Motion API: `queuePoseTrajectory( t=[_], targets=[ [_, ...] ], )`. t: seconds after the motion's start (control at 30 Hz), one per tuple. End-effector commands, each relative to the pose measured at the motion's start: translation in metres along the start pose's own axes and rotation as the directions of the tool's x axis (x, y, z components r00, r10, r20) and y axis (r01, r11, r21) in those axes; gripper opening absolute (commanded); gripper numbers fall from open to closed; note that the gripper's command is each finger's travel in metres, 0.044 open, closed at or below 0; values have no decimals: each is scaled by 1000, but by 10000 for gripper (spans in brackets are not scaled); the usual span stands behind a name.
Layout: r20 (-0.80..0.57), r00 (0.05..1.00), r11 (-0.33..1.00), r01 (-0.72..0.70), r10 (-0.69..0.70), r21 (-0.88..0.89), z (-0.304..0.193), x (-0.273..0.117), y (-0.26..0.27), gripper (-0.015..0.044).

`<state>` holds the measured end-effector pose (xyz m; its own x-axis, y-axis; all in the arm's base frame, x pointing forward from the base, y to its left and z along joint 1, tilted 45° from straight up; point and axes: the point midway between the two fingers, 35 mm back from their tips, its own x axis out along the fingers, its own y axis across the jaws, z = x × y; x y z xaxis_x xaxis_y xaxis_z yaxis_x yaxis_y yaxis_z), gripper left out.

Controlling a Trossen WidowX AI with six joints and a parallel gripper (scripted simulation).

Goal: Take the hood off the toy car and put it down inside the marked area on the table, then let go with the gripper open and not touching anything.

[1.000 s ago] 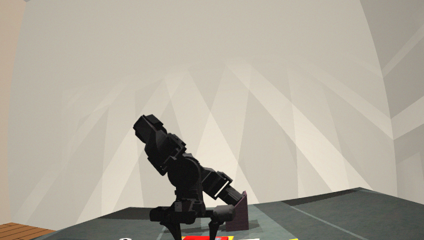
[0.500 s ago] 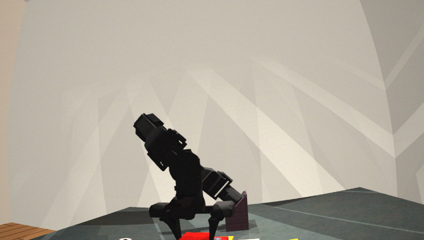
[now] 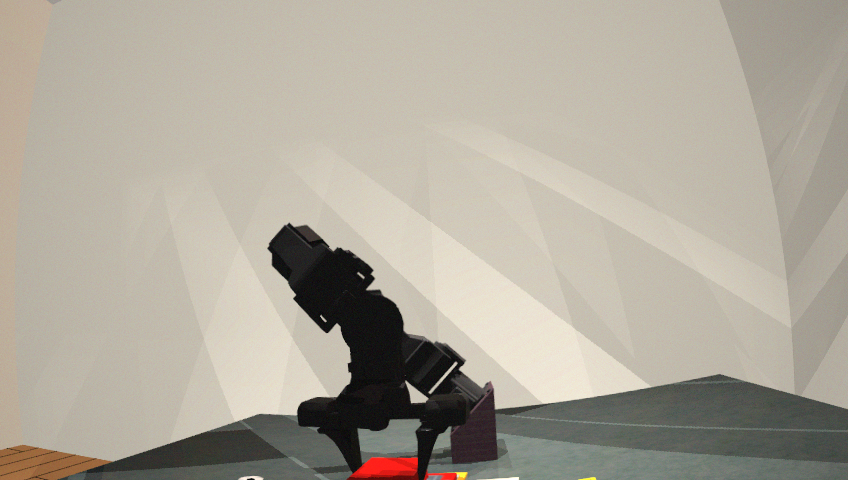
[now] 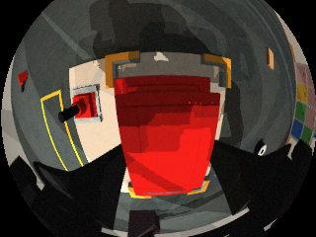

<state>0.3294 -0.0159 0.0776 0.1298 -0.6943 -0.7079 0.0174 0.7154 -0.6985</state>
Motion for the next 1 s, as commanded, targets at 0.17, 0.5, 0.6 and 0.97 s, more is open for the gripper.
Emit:
queuePoseTrajectory(
  t=[0.17,0.5,0.6,0.97],
  targets=[
    [11,1000,1000,-10,10,9,4,-27,1,0],
    [4,1000,1000,-4,4,-1,2,-39,8,0],
    [5,1000,1000,-10,10,-1,3,-40,22,0],
    [8,1000,1000,-26,26,-1,4,-45,74,0]
  ],
)
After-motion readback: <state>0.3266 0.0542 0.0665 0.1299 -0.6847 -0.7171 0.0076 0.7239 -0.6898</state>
